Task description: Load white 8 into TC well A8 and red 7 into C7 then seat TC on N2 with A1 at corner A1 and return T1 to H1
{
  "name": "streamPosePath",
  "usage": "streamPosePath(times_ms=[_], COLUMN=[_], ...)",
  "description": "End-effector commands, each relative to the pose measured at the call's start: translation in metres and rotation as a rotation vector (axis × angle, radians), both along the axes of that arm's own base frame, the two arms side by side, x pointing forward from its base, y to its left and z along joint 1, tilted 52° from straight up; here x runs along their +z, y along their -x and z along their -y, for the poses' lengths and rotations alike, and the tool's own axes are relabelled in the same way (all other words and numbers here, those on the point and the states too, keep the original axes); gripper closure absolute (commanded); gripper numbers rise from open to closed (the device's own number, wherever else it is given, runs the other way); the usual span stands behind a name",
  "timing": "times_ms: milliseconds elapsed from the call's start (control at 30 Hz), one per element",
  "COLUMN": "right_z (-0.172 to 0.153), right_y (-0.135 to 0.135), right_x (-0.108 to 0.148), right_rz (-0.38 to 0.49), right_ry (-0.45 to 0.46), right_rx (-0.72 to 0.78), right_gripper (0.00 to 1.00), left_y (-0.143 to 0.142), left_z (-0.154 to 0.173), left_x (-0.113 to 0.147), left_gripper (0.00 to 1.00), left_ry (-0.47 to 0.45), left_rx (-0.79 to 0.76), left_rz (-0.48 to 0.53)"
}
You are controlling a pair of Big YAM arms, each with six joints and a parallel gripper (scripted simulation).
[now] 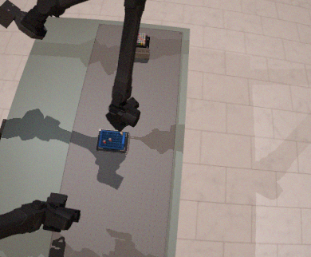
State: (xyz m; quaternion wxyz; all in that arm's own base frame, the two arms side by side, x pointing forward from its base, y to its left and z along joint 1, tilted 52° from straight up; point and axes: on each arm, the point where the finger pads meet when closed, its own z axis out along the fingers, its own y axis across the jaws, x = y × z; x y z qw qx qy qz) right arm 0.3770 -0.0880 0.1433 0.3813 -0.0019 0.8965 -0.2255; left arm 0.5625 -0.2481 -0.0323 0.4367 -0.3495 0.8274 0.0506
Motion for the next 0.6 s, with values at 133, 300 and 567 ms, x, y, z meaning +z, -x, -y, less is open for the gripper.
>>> streamPosePath(times_ms=[133, 300, 567], right_z=[-0.0006, -0.0006, -0.0006], right_y=[-0.0021, -0.0021, -0.0021], right_x=[0.0045, 0.0045, 0.0045], right_rz=[-0.001, -0.001, -0.001], right_ry=[0.010, 0.010, 0.010], right_rx=[0.011, 0.011, 0.011], right_gripper=[0.00, 0.00, 0.00], left_y=[-0.0059, -0.0045, -0.0045], left_z=[0.0012, -0.0002, -0.0002], left_x=[0.0041, 0.0023, 0.0023], left_gripper=[0.91, 0.91, 0.91], left_ry=[0.001, -0.001, -0.001], left_rx=[0.003, 0.003, 0.003], left_rz=[0.003, -0.001, -0.001])
